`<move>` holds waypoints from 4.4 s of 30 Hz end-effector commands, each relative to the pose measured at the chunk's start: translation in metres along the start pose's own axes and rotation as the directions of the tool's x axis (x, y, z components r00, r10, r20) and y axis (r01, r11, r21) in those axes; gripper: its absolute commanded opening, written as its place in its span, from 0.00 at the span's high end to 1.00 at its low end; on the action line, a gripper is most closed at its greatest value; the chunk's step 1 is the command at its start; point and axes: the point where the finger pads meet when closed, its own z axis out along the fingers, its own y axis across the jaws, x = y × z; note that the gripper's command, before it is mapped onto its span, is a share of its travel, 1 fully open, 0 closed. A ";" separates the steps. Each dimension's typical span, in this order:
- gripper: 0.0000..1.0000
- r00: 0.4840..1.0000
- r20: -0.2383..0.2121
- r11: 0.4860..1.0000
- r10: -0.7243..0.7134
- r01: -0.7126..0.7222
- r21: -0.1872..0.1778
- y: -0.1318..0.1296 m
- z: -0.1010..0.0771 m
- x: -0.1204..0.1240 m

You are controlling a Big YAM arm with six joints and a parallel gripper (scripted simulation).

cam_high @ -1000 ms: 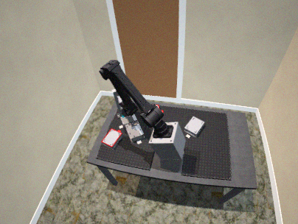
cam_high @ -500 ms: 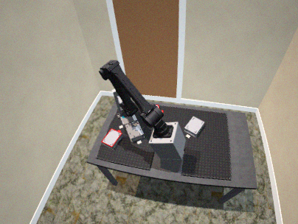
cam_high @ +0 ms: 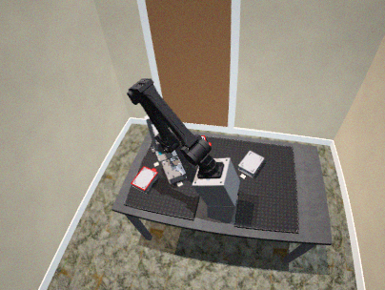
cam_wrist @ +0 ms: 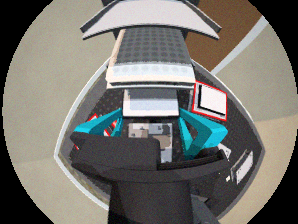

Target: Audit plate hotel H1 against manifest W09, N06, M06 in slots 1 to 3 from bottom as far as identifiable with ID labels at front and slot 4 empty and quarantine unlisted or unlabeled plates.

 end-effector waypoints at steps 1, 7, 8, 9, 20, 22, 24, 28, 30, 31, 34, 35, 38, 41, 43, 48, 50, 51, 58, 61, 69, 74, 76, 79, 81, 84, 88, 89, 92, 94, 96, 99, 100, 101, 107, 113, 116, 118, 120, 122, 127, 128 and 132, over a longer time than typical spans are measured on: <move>0.14 1.000 0.008 1.000 0.003 -0.003 -0.012 0.003 -0.005 0.005; 0.14 1.000 0.009 1.000 0.006 -0.006 -0.012 0.003 -0.010 0.009; 0.14 1.000 0.007 1.000 0.004 -0.004 -0.012 0.003 -0.011 0.010; 0.14 1.000 0.010 1.000 0.003 -0.003 -0.013 0.003 -0.012 0.010; 0.14 1.000 0.013 1.000 0.002 -0.002 -0.007 0.000 -0.021 0.016; 0.14 1.000 0.004 1.000 0.002 -0.001 -0.009 0.002 -0.023 0.023; 0.14 1.000 0.008 1.000 0.008 -0.007 -0.011 0.002 -0.026 0.023; 0.14 1.000 0.002 1.000 0.003 -0.003 -0.009 0.001 -0.029 0.029; 0.14 1.000 0.002 1.000 0.005 -0.005 -0.008 0.001 -0.032 0.031; 0.14 1.000 0.002 1.000 0.006 -0.006 -0.007 0.001 -0.033 0.032; 0.14 1.000 0.004 1.000 0.005 -0.005 -0.009 0.001 -0.036 0.034; 0.14 1.000 0.004 1.000 0.005 -0.005 -0.009 0.001 -0.036 0.034; 0.14 1.000 0.001 1.000 0.000 0.000 -0.008 0.001 -0.038 0.037; 0.14 1.000 0.003 1.000 0.007 -0.007 -0.008 0.001 -0.041 0.038; 0.14 1.000 0.000 1.000 0.004 -0.004 -0.007 0.000 -0.043 0.041; 0.14 1.000 -0.001 1.000 0.005 -0.005 -0.006 0.000 -0.048 0.047; 0.14 1.000 -0.002 1.000 0.005 -0.005 -0.005 -0.001 -0.051 0.048; 0.14 1.000 -0.002 1.000 0.005 -0.005 -0.005 -0.001 -0.052 0.049; 0.14 1.000 -0.003 1.000 0.005 -0.005 -0.005 -0.001 -0.057 0.054; 0.14 1.000 -0.004 1.000 0.004 -0.004 -0.004 -0.001 -0.060 0.057; 0.14 1.000 -0.005 1.000 0.004 -0.004 -0.003 -0.002 -0.067 0.064; 0.14 1.000 -0.006 1.000 0.003 -0.003 -0.003 -0.002 -0.072 0.068; 0.14 1.000 -0.007 1.000 0.003 -0.003 -0.002 -0.003 -0.074 0.070; 0.14 1.000 -0.007 1.000 0.003 -0.003 -0.002 -0.003 -0.077 0.072; 0.14 1.000 -0.008 1.000 0.003 -0.003 -0.002 -0.003 -0.079 0.074; 0.14 1.000 -0.009 1.000 0.002 -0.002 -0.001 -0.003 -0.082 0.077; 0.14 1.000 -0.008 1.000 0.004 -0.004 0.003 -0.005 -0.084 0.079; 0.14 1.000 -0.009 1.000 0.002 -0.002 -0.001 -0.004 -0.085 0.080; 0.14 1.000 -0.010 1.000 0.001 -0.001 0.000 -0.004 -0.087 0.084; 0.14 1.000 -0.011 1.000 0.001 -0.001 0.000 -0.004 -0.089 0.086; 0.14 1.000 -0.011 1.000 0.001 -0.001 0.000 -0.005 -0.090 0.089; 0.14 1.000 -0.012 1.000 0.000 0.000 0.001 -0.005 -0.093 0.092; 0.14 1.000 -0.012 1.000 0.000 0.000 0.001 -0.005 -0.093 0.093; 0.14 1.000 -0.012 1.000 0.000 0.000 0.001 -0.005 -0.094 0.094; 0.14 1.000 -0.013 1.000 -0.001 0.001 0.002 -0.006 -0.097 0.099; 0.14 1.000 -0.014 1.000 -0.002 0.002 0.003 -0.006 -0.102 0.106; 0.14 1.000 -0.015 1.000 -0.002 0.002 0.004 -0.007 -0.104 0.109; 0.14 1.000 -0.015 1.000 -0.003 0.003 0.004 -0.007 -0.105 0.111; 0.14 1.000 -0.016 1.000 -0.003 0.003 0.004 -0.007 -0.106 0.112; 0.14 1.000 -0.013 1.000 0.003 -0.003 0.013 -0.010 -0.105 0.111; 0.14 1.000 0.012 1.000 0.010 -0.010 -0.005 -0.001 -0.092 0.108; 0.14 1.000 0.016 1.000 0.012 -0.012 -0.009 0.001 -0.090 0.107; 0.14 1.000 0.015 1.000 0.010 -0.010 -0.012 0.002 -0.089 0.109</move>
